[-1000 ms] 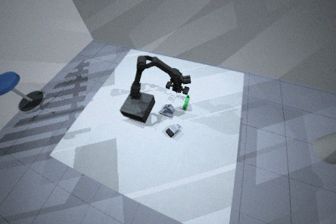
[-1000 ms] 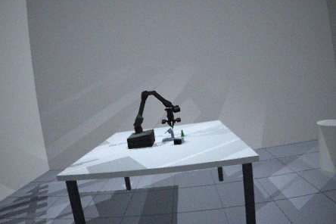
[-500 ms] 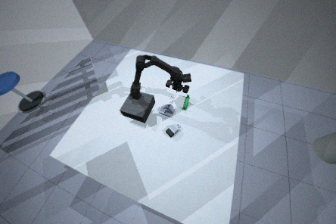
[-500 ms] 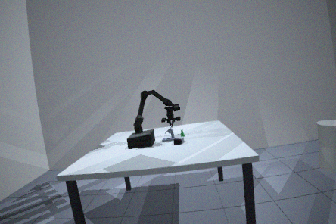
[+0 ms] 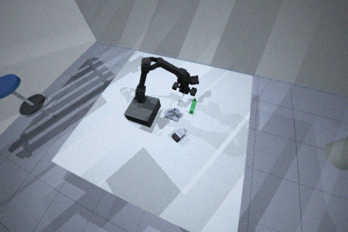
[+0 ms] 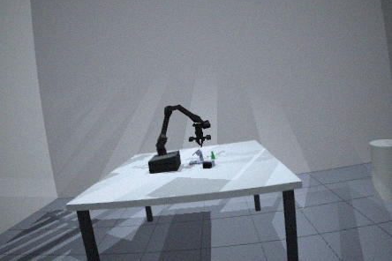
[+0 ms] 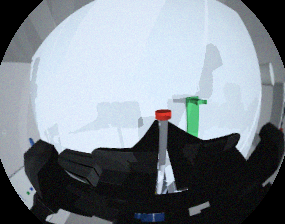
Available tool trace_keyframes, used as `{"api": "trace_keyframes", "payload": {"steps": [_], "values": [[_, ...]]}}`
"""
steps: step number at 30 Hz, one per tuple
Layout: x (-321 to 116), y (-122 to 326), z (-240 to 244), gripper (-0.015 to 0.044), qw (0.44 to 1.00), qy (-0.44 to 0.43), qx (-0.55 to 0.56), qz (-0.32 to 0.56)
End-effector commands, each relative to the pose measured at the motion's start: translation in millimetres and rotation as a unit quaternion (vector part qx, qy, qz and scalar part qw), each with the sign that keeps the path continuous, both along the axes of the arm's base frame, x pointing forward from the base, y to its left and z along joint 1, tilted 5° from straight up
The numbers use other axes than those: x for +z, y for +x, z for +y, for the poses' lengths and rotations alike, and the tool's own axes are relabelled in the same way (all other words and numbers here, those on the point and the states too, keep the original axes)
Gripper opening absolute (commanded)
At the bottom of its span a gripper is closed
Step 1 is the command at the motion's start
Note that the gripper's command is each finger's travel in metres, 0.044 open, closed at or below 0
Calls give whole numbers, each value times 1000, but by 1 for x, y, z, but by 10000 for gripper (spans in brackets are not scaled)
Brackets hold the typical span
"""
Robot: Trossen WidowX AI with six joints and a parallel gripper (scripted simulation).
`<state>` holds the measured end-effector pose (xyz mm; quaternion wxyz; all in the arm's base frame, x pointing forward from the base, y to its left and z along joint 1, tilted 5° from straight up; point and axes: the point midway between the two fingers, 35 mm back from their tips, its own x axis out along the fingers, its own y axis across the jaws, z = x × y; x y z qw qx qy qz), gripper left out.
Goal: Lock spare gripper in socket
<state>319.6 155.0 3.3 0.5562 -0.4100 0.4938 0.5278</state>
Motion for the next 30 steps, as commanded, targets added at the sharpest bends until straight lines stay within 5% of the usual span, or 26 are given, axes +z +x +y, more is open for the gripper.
{"api": "trace_keyframes", "payload": {"steps": [1,30], "values": [[2,11,5,0,1000,1,6,-2],[6,84,46,0,999,4,41,-6]]}}
